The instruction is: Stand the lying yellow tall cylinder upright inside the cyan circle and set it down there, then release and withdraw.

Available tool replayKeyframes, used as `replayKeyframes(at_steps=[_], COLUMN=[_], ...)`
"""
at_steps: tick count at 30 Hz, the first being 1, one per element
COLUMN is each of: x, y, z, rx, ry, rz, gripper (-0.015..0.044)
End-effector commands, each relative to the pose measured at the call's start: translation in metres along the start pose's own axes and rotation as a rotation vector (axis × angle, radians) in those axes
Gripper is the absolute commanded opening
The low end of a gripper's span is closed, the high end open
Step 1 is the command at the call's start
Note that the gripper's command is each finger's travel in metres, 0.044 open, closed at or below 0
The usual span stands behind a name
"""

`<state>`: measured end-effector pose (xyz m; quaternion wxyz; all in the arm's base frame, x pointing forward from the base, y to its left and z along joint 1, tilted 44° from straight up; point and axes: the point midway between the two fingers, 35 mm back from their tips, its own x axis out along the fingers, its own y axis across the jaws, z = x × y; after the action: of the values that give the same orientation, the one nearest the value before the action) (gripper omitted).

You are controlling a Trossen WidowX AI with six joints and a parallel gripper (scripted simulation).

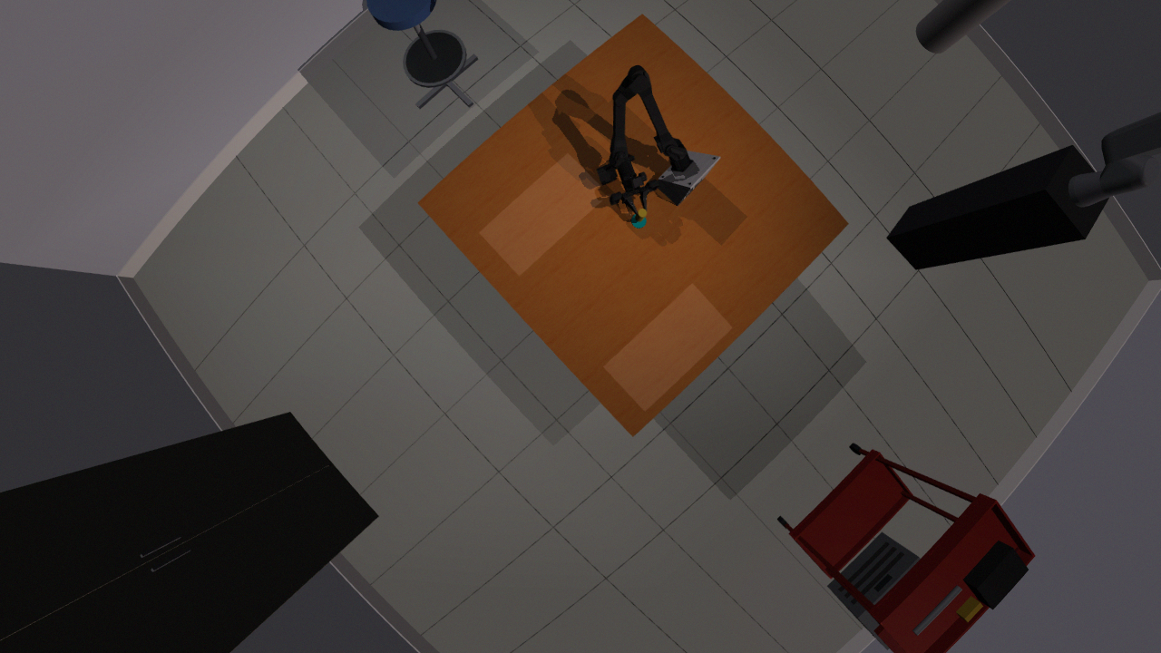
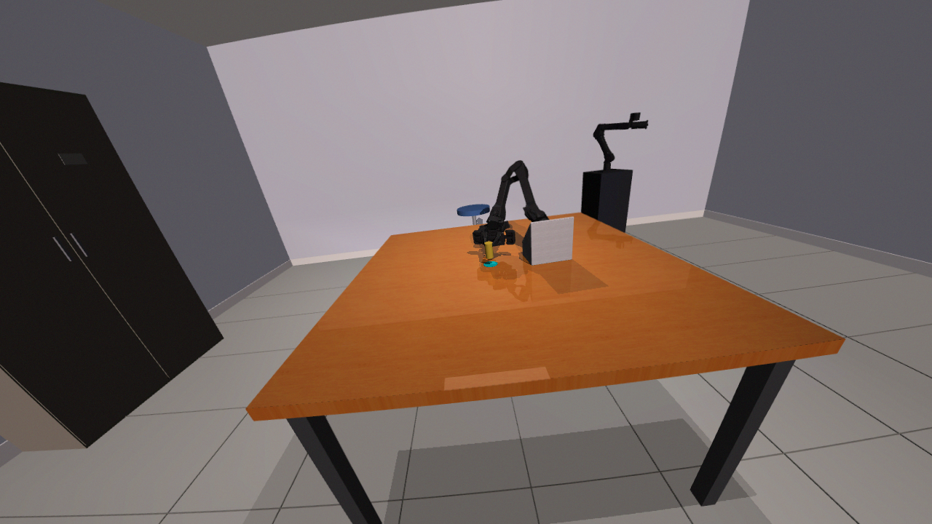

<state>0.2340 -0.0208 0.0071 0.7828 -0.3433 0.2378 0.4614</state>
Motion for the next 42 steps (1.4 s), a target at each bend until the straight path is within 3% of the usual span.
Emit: replayKeyframes(at_steps=[1, 21, 32, 42], x=[0.002, 0.006, 0.006, 0.004], y=[0.002, 0.002, 0.002, -0.002], z=[-0.009, -0.028, -0.028, -0.006], rx=[-0.001, 0.003, 0.003, 0.001], ry=[-0.011, 0.000, 0.000, 0.003], rz=[0.000, 0.000, 0.000, 0.003], gripper=[0.0105, 0.0105, 0.0394, 0.0400])
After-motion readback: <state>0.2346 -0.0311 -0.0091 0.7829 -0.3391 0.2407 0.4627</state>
